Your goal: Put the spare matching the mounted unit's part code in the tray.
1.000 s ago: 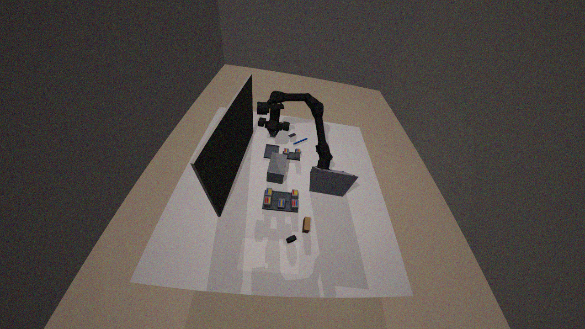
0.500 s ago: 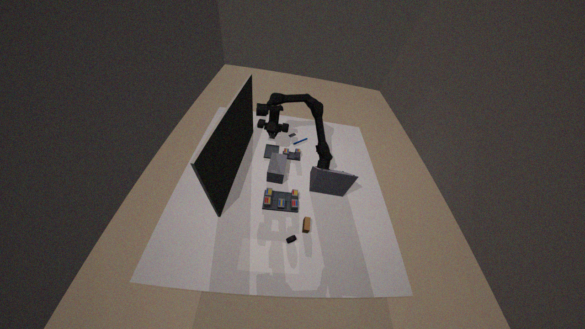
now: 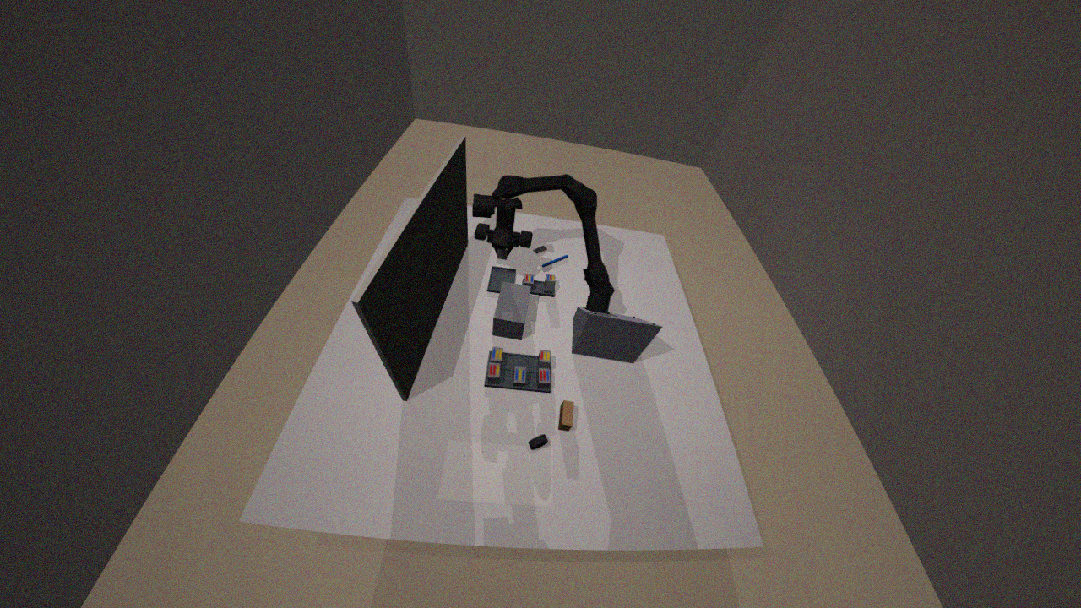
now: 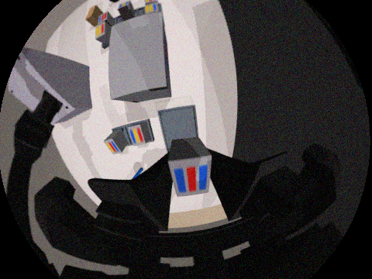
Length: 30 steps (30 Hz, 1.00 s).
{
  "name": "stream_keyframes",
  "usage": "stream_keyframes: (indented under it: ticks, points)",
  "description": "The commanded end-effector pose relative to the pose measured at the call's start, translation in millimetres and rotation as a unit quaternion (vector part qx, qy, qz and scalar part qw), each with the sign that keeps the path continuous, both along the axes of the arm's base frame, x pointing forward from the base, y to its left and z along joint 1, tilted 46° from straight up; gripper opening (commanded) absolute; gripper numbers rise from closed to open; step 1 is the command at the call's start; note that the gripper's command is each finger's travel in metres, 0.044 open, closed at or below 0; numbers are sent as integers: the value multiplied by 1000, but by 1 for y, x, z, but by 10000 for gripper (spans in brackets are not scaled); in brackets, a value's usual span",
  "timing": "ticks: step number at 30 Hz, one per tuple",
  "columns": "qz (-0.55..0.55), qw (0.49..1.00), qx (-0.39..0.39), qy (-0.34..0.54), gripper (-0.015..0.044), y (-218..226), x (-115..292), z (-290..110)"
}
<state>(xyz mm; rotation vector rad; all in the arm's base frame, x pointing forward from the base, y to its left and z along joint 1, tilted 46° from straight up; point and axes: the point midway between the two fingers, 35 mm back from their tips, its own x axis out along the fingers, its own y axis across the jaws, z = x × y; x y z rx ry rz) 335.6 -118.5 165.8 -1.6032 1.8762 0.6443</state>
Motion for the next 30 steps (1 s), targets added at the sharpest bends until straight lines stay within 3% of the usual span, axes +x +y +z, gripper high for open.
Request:
stream_keyframes:
  ticks: [1, 30]
  points:
    - [1, 1000, -2, 3, 0, -3, 0, -3]
    - [1, 1000, -1, 2, 0, -20, 0, -21]
